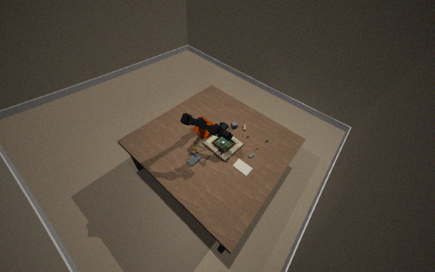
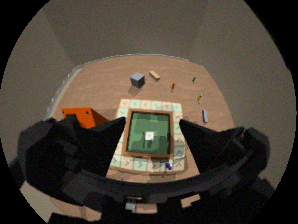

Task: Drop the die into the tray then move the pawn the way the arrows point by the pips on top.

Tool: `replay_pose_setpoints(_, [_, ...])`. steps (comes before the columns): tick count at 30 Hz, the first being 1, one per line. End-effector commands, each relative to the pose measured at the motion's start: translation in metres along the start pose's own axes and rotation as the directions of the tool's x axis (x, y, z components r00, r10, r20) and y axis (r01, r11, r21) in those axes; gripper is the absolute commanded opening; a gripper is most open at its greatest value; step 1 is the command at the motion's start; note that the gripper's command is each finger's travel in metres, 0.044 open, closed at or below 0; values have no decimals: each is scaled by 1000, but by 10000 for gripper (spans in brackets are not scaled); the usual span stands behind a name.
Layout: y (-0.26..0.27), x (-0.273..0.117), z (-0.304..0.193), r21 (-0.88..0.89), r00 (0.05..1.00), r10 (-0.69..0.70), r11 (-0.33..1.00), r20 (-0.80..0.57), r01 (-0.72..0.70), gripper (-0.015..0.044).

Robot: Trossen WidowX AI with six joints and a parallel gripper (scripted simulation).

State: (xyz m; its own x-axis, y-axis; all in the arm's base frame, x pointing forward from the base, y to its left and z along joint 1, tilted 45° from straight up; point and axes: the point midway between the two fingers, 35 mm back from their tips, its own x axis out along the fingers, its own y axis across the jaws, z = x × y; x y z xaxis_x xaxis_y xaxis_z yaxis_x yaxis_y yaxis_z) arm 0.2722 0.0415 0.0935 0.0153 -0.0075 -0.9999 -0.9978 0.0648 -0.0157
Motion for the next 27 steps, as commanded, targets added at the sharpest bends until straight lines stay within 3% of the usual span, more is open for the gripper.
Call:
replay_pose_setpoints(1, [5, 26, -6, 35, 957, 69, 997, -280, -62, 440])
replay_pose_setpoints(4, [2, 42, -13, 20, 818, 31, 1000, -575, -24, 440])
replay_pose_setpoints(6, [-1, 45, -12, -16, 733, -21, 1000, -680, 14, 440])
replay_pose_setpoints(11, [-2, 46, -12, -22, 722, -29, 1000, -691, 19, 440])
replay_pose_setpoints(12, [3, 47, -11, 0, 782, 16, 1000, -623, -20, 440])
replay_pose_setpoints(14, [2, 46, -12, 14, 782, 15, 1000, -623, -8, 414])
replay_pose_setpoints(18, [-28, 29, -45, 301, 773, -3, 920, -634, 250, 309])
replay_pose_setpoints(22, [-60, 0, -92, 558, 736, -28, 633, -676, 536, 204])
replay_pose_setpoints(24, [-67, -12, -110, 608, 719, -32, 509, -694, 609, 200])
replay_pose_setpoints(27, [-67, -14, -113, 613, 717, -33, 492, -696, 618, 200])
